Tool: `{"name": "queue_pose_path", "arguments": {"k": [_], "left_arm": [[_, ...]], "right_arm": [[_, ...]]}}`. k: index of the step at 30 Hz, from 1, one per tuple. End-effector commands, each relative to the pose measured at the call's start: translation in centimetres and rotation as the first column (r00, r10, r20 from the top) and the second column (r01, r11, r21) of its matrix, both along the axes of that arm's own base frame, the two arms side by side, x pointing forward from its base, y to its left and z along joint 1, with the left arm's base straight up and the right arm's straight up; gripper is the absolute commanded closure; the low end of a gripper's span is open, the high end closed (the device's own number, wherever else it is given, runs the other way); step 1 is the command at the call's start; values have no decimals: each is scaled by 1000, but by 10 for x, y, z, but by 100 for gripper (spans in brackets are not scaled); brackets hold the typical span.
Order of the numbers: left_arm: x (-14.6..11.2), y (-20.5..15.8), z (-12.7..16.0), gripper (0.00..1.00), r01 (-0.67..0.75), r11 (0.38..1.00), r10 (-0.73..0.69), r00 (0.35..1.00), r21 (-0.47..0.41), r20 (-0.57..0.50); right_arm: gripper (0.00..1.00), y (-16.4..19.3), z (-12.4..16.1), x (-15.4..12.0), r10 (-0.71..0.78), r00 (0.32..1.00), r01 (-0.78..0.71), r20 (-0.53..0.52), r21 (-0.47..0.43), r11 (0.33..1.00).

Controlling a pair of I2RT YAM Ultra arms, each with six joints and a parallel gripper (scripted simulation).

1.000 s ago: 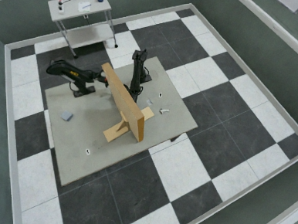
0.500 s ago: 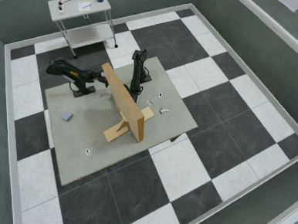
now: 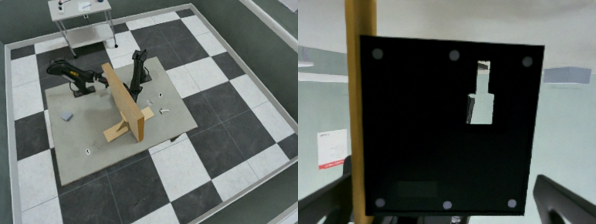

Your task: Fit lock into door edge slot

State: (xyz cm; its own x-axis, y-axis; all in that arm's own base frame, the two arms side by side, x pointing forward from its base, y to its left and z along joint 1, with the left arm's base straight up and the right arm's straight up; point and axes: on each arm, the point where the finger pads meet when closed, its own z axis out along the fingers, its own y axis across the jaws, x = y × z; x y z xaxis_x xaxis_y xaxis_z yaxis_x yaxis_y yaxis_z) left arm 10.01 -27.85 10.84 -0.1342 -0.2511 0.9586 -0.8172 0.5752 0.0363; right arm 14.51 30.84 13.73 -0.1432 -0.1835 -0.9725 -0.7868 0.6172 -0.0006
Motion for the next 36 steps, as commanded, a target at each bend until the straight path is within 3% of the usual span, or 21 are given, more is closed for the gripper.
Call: {"name": "queue_pose_path", "arguments": {"k": [1,36], "left_arm": [[2,-5,13,0,1,999,0,1000,-46,20],[14,7,13,0,-9,1000,10,999,-26,32]], "right_arm": [[100,4,25,3,-10,1000,7,25,95,995],[100,4,25,3,-10,1000,7,25,95,995]]}}
